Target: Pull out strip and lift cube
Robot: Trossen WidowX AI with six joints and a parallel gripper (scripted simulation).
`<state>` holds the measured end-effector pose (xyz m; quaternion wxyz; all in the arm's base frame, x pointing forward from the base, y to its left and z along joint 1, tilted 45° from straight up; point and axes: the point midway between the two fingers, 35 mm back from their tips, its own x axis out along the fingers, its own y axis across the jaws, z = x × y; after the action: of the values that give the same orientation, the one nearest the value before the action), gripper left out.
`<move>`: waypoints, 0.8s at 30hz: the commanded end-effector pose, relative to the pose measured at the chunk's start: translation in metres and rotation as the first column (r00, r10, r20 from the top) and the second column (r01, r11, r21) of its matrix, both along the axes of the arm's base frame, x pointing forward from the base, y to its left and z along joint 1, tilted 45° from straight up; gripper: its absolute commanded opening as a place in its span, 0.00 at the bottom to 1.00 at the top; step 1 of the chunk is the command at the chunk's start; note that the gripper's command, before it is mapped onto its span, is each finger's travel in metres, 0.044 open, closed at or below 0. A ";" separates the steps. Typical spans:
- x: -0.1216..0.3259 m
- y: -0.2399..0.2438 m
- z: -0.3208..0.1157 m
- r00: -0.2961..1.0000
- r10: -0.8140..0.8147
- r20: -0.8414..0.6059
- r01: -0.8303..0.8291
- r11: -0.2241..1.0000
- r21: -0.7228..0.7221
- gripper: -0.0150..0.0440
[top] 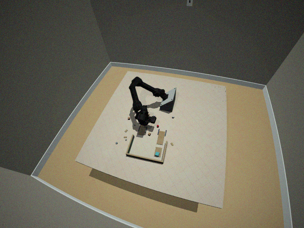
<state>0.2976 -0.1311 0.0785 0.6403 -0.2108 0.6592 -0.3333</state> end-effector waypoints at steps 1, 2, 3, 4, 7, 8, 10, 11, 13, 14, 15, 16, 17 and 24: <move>-0.016 0.006 -0.005 1.000 -0.002 0.002 0.002 1.000 -0.001 0.25; -0.019 0.007 -0.006 1.000 -0.002 0.002 0.002 1.000 -0.001 0.25; -0.023 0.009 -0.007 1.000 -0.002 0.002 0.002 1.000 -0.001 0.25; -0.026 0.010 -0.008 1.000 -0.002 0.001 0.002 1.000 -0.001 0.25; -0.029 0.010 -0.009 1.000 -0.002 0.001 0.002 1.000 -0.001 0.25; -0.028 0.011 -0.008 1.000 -0.002 0.001 0.002 1.000 0.000 0.25; -0.027 0.017 -0.003 1.000 -0.001 0.001 0.001 1.000 0.000 0.25; -0.027 0.021 0.001 1.000 -0.001 0.001 0.001 1.000 0.001 0.25; -0.026 0.030 0.010 1.000 -0.001 0.001 0.001 1.000 0.001 0.25; -0.025 0.033 0.013 1.000 -0.002 0.001 0.002 1.000 0.001 0.25; -0.025 0.035 0.015 1.000 -0.002 0.001 0.002 1.000 0.001 0.25; -0.025 0.036 0.016 1.000 -0.002 0.001 0.002 1.000 0.001 0.25; -0.025 0.036 0.016 1.000 -0.002 0.001 0.002 1.000 0.001 0.25; -0.025 0.036 0.016 1.000 -0.002 0.001 0.002 1.000 0.001 0.25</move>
<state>0.2724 -0.0965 0.0935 0.6398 -0.2119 0.6591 -0.3337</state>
